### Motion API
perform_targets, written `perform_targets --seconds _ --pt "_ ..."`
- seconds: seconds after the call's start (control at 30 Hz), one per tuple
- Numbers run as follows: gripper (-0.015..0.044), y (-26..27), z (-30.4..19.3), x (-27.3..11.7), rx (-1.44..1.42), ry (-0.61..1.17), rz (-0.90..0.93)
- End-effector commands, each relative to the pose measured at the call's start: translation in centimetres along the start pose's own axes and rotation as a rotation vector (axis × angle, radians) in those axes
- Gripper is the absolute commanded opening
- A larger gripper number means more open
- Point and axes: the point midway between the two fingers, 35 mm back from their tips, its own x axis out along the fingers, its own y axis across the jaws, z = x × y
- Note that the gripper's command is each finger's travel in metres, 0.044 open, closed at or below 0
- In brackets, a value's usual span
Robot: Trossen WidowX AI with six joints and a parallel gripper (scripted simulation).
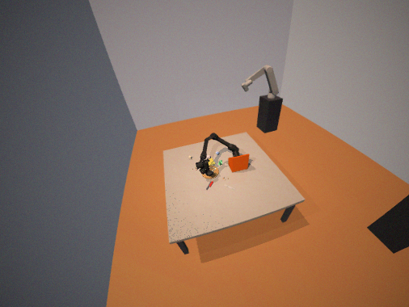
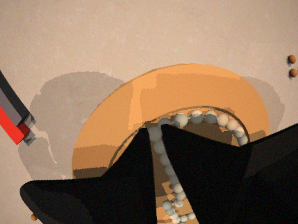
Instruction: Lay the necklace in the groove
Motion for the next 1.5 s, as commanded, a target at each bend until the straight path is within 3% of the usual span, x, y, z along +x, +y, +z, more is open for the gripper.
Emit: perform_targets --seconds 0.0,0.47,1.43,1.47 --pt "0.0079 -0.03 -0.01 -0.01 0.001 0.0 0.0" --pt "0.044 0.04 -0.08 -0.08 -0.005 0.003 0.001" --pt "0.044 0.04 -0.08 -0.52 -0.006 0.002 0.001" --pt "0.0414 0.03 -0.1 -0.62 -0.008 0.002 0.001"
